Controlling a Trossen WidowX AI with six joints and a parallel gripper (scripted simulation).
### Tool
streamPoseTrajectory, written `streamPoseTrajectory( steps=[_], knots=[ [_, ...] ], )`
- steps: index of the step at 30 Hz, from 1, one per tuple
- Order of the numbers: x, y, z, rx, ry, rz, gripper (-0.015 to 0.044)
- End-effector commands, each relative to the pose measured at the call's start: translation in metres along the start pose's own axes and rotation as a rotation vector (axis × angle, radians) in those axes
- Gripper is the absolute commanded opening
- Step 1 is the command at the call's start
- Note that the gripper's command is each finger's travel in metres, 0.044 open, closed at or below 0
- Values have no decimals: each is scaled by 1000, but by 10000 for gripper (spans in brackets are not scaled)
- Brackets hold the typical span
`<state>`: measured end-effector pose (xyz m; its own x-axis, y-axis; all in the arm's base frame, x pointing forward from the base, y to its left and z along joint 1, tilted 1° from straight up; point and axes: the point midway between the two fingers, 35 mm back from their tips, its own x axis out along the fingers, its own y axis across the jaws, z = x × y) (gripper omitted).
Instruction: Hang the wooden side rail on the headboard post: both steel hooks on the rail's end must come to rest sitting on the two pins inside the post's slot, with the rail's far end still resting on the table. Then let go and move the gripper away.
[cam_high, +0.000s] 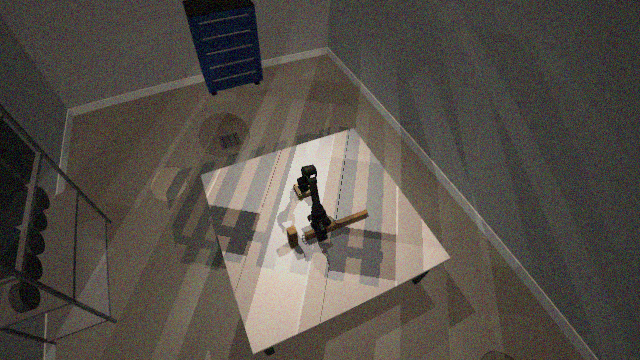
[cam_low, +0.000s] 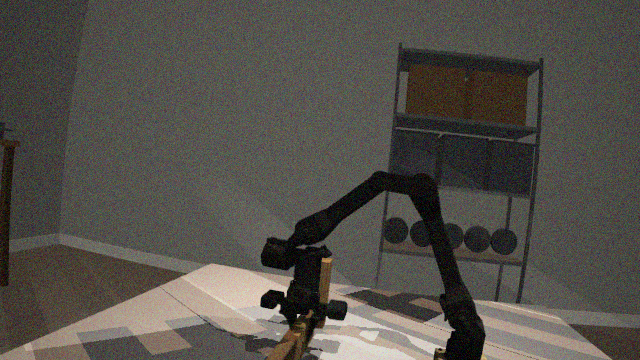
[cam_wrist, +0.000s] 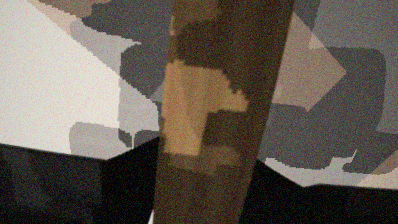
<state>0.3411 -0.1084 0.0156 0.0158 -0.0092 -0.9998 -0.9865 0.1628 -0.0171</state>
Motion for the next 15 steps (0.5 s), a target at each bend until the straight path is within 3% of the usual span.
streamPoseTrajectory(
  steps=[1, 15],
  knots=[
    [-3, -1, 0, -11, -2, -3, 0],
    [-5, -1, 0, -11, -2, -3, 0]
  ],
)
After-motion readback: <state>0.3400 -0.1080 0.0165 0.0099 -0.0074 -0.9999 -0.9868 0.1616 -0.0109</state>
